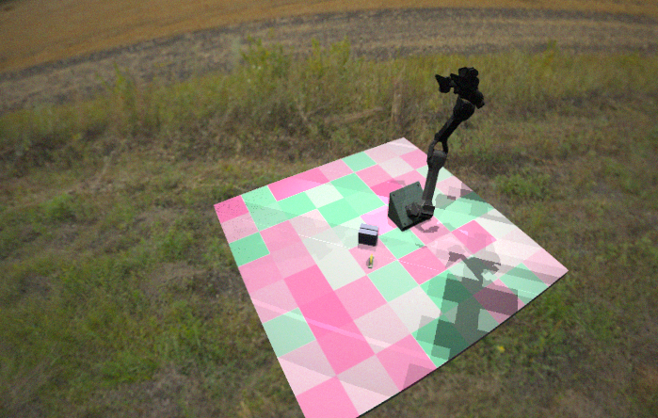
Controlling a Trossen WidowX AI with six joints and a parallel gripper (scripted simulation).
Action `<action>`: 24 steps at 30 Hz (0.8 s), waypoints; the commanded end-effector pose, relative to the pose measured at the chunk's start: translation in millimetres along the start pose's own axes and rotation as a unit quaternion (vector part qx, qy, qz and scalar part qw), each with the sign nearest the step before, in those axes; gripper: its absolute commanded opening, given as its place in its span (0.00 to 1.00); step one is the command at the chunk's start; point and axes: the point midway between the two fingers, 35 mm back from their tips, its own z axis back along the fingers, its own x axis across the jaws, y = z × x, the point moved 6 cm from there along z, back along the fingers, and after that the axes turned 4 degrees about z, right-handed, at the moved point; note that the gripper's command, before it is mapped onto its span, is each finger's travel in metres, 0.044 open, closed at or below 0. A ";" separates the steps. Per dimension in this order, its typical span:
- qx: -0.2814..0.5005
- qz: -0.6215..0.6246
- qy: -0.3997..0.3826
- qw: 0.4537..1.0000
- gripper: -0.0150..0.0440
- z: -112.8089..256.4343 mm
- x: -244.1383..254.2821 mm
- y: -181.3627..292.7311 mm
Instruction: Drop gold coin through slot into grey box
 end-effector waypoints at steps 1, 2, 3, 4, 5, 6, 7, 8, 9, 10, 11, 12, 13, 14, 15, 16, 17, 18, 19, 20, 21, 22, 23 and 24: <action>-0.002 0.001 -0.002 1.000 0.89 0.9 2.7 0.2; -0.009 0.005 -0.006 1.000 0.84 3.6 11.0 0.8; -0.020 0.011 -0.014 1.000 0.80 8.0 24.7 2.3; -0.032 0.018 -0.025 0.999 0.75 13.1 41.1 4.8; -0.044 0.026 -0.035 0.998 0.71 18.1 57.4 8.1; -0.054 0.033 -0.047 0.997 0.67 22.9 73.6 12.1; -0.059 0.038 -0.053 0.996 0.62 25.4 82.3 14.5; -0.064 0.042 -0.059 0.995 0.58 27.8 91.0 17.2; -0.069 0.047 -0.067 0.994 0.53 30.5 100.8 20.5; -0.074 0.052 -0.075 0.993 0.53 33.4 111.6 24.6; -0.079 0.055 -0.086 0.992 0.53 35.8 123.4 29.2; -0.084 0.058 -0.099 0.990 0.53 38.2 135.7 34.5; -0.089 0.061 -0.112 0.988 0.53 40.5 148.5 40.6; -0.092 0.065 -0.125 0.986 0.53 42.9 161.4 47.3; -0.095 0.068 -0.139 0.983 0.53 45.1 174.3 54.6; -0.096 0.072 -0.153 0.981 0.53 47.1 186.9 62.4; -0.097 0.075 -0.167 0.978 0.53 48.9 198.7 70.3; -0.096 0.078 -0.178 0.976 0.53 50.3 208.8 77.6; -0.095 0.080 -0.187 0.974 0.53 51.4 216.6 83.6; -0.094 0.082 -0.194 0.973 0.53 52.2 222.5 88.2; -0.092 0.089 -0.201 0.971 0.53 52.6 226.8 93.4; -0.089 0.099 -0.211 0.968 0.53 53.3 233.0 101.0; -0.085 0.109 -0.221 0.965 0.53 54.1 239.5 109.2; -0.081 0.117 -0.230 0.963 0.53 54.9 246.0 117.3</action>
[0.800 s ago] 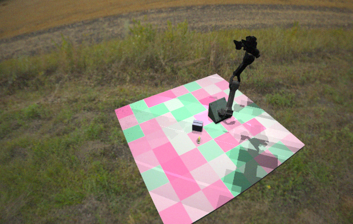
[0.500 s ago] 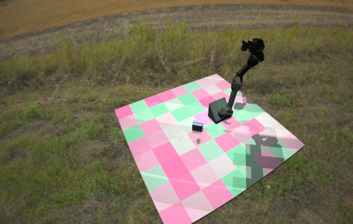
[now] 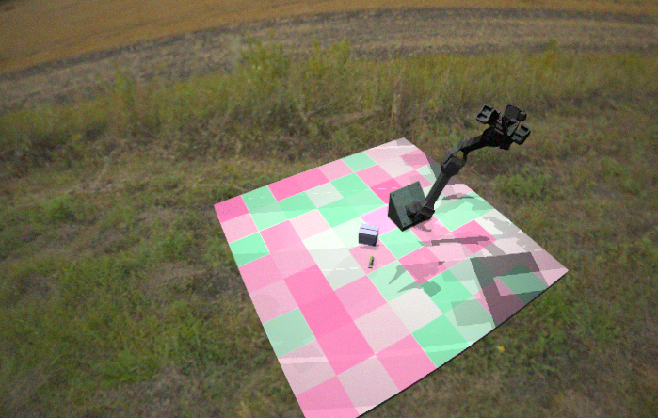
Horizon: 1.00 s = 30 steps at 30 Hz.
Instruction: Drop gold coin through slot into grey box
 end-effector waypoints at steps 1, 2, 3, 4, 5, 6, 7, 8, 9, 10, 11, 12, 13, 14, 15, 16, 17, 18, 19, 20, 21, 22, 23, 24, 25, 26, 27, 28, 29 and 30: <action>0.014 0.017 -0.044 0.999 0.53 -3.2 34.6 25.3; 0.019 0.021 -0.052 0.998 0.53 -4.1 42.6 31.4; 0.023 0.024 -0.059 0.998 0.53 -5.0 50.4 37.7; 0.029 0.027 -0.066 0.997 0.53 -6.0 57.9 44.3; 0.034 0.030 -0.073 0.996 0.53 -6.9 65.3 51.0; 0.040 0.033 -0.080 0.995 0.53 -7.9 72.4 58.0; 0.049 0.037 -0.088 0.994 0.53 -9.2 81.2 67.2; 0.061 0.042 -0.097 0.993 0.53 -10.9 92.0 79.6; 0.074 0.046 -0.107 0.990 0.53 -12.7 102.3 92.7; 0.084 0.049 -0.113 0.989 0.53 -14.0 109.1 102.2; 0.094 0.051 -0.118 0.987 0.53 -15.3 115.7 112.3; 0.106 0.054 -0.124 0.985 0.53 -16.7 122.3 123.2; 0.119 0.056 -0.129 0.983 0.53 -18.2 128.6 134.8; 0.134 0.059 -0.134 0.980 0.53 -19.7 134.7 147.2; 0.149 0.060 -0.138 0.977 0.53 -21.3 140.4 160.2; 0.166 0.062 -0.141 0.974 0.53 -22.9 145.6 173.8; 0.179 0.070 -0.139 0.971 0.53 -24.6 149.4 187.5; 0.191 0.077 -0.137 0.969 0.53 -26.1 151.9 199.2; 0.203 0.083 -0.134 0.966 0.53 -27.7 153.9 211.0; 0.215 0.089 -0.131 0.964 0.53 -29.5 155.2 222.9; 0.228 0.092 -0.128 0.961 0.53 -31.1 156.4 234.3; 0.243 0.091 -0.127 0.957 0.53 -32.5 157.5 245.2; 0.257 0.090 -0.125 0.954 0.53 -33.7 158.3 255.9; 0.272 0.088 -0.123 0.950 0.53 -35.0 158.8 266.7; 0.287 0.086 -0.120 0.946 0.53 -36.1 158.9 277.4; 0.303 0.083 -0.116 0.942 0.53 -37.2 158.6 288.0; 0.316 0.079 -0.110 0.939 0.53 -38.4 157.3 299.4; 0.334 0.074 -0.101 0.934 0.53 -39.7 155.1 313.2; 0.352 0.067 -0.089 0.929 0.53 -41.1 152.0 328.2; 0.371 0.060 -0.078 0.923 0.53 -42.2 148.4 342.9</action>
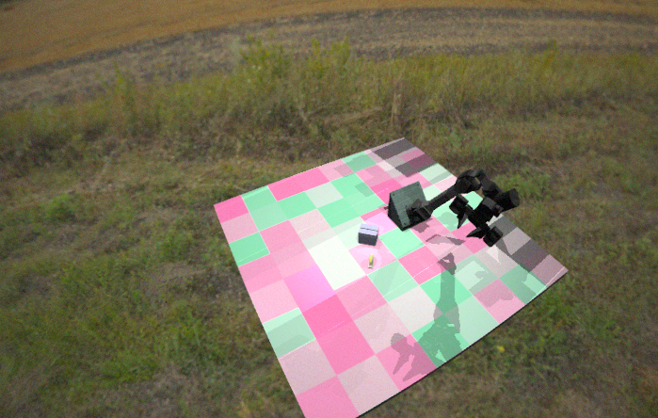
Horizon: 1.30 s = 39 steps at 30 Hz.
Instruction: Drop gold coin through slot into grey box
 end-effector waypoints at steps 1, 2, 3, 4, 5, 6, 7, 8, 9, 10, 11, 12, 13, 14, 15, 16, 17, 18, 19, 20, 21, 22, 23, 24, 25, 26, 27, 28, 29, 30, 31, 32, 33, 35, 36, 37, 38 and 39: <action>0.087 -0.042 0.028 0.995 0.53 -40.1 -9.7 50.9; 0.106 -0.053 0.035 0.992 0.53 -47.6 -12.8 61.6; 0.125 -0.064 0.043 0.989 0.53 -54.6 -16.1 72.1; 0.146 -0.076 0.051 0.985 0.53 -61.5 -19.8 83.2; 0.168 -0.089 0.060 0.980 0.53 -68.3 -24.0 94.6; 0.190 -0.104 0.071 0.974 0.53 -74.9 -28.7 106.5; 0.213 -0.119 0.083 0.966 0.53 -81.1 -34.0 118.6; 0.235 -0.136 0.097 0.958 0.53 -87.0 -39.8 130.8; 0.257 -0.153 0.111 0.948 0.53 -92.3 -46.2 143.2; 0.279 -0.172 0.127 0.936 0.53 -97.1 -52.9 155.7; 0.301 -0.192 0.144 0.923 0.53 -101.4 -60.1 168.1; 0.321 -0.212 0.163 0.908 0.53 -105.1 -67.7 180.4; 0.341 -0.233 0.182 0.892 0.53 -108.2 -75.5 192.6; 0.360 -0.255 0.203 0.874 0.53 -110.6 -83.6 204.5; 0.377 -0.277 0.224 0.855 0.53 -112.4 -91.8 216.1; 0.393 -0.299 0.245 0.834 0.53 -113.6 -100.1 227.4; 0.409 -0.325 0.271 0.808 0.53 -114.3 -109.6 239.8; 0.424 -0.352 0.297 0.780 0.53 -114.3 -119.3 252.1; 0.437 -0.377 0.324 0.750 0.53 -113.6 -128.8 263.6; 0.447 -0.404 0.351 0.717 0.53 -112.1 -138.5 275.0; 0.456 -0.430 0.379 0.681 0.53 -110.1 -148.2 286.0; 0.462 -0.456 0.408 0.642 0.53 -107.5 -157.7 296.4; 0.465 -0.481 0.435 0.602 0.53 -104.3 -167.0 306.3; 0.466 -0.506 0.462 0.560 0.53 -100.8 -175.9 315.6; 0.465 -0.529 0.489 0.515 0.53 -96.8 -184.6 324.3; 0.461 -0.550 0.514 0.469 0.53 -92.6 -192.9 332.4; 0.453 -0.575 0.544 0.410 0.53 -86.8 -202.9 341.7; 0.438 -0.602 0.579 0.332 0.53 -79.0 -214.8 352.3; 0.417 -0.625 0.610 0.250 0.53 -71.1 -225.9 361.6; 0.397 -0.640 0.632 0.182 0.53 -64.6 -234.3 368.3; 0.383 -0.647 0.644 0.141 0.53 -60.8 -239.1 372.0; 0.379 -0.649 0.647 0.127 0.53 -59.5 -240.7 373.1; 0.379 -0.649 0.647 0.127 0.53 -59.5 -240.7 373.1; 0.379 -0.649 0.647 0.127 0.53 -59.5 -240.7 373.1; 0.379 -0.649 0.647 0.127 0.53 -59.5 -240.7 373.1; 0.379 -0.649 0.647 0.127 0.53 -57.8 -241.7 373.3; 0.379 -0.649 0.647 0.127 0.53 -56.1 -242.7 373.4; 0.379 -0.649 0.647 0.127 0.53 -56.1 -242.7 373.4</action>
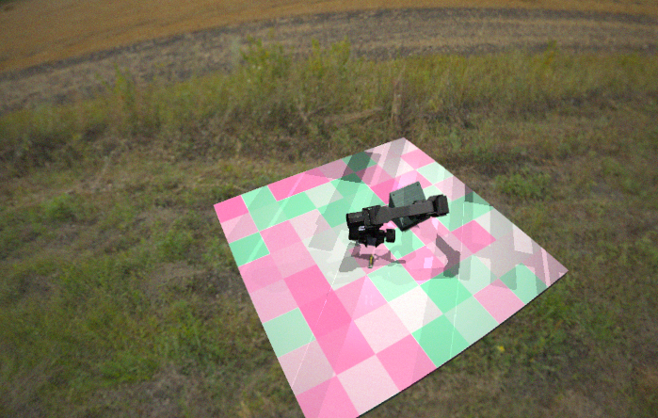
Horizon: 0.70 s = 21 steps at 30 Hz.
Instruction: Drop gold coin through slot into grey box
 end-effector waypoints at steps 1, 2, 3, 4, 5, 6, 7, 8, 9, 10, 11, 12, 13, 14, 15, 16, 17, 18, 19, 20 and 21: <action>0.011 -0.030 0.010 0.999 0.53 0.1 -1.4 -5.1; 0.011 -0.030 0.010 0.999 0.53 0.1 -1.4 -5.1; 0.011 -0.030 0.010 0.999 0.53 0.1 -1.4 -5.1; 0.011 -0.030 0.010 0.999 0.53 0.1 -1.4 -5.1; 0.011 -0.030 0.010 0.999 0.53 0.1 -1.4 -5.1; 0.011 -0.030 0.010 0.999 0.53 0.1 -1.4 -5.1; 0.011 -0.030 0.010 0.999 0.53 -1.8 -1.3 -5.1; 0.011 -0.030 0.010 0.999 0.53 -7.7 -0.9 -5.3; 0.011 -0.030 0.010 0.999 0.53 -17.4 -0.5 -5.6; 0.011 -0.030 0.010 0.999 0.53 -27.1 -0.5 -6.0; 0.012 -0.030 0.010 0.999 0.53 -32.8 -0.6 -6.4; 0.012 -0.030 0.010 0.999 0.53 -34.8 -0.7 -6.5; 0.012 -0.030 0.010 0.999 0.53 -34.8 -0.7 -6.5; 0.012 -0.030 0.010 0.999 0.53 -34.8 -0.7 -6.5; 0.012 -0.030 0.010 0.999 0.53 -36.0 -0.8 -6.4; 0.012 -0.030 0.010 0.999 0.53 -39.6 -1.2 -6.1; 0.012 -0.030 0.010 0.999 0.53 -44.9 -1.8 -5.8; 0.012 -0.030 0.010 0.999 0.53 -48.5 -2.3 -5.5; 0.012 -0.030 0.010 0.999 0.53 -49.7 -2.4 -5.5; 0.012 -0.030 0.010 0.999 0.53 -49.7 -2.4 -5.5; 0.012 -0.030 0.010 0.999 0.53 -49.9 -2.4 -5.5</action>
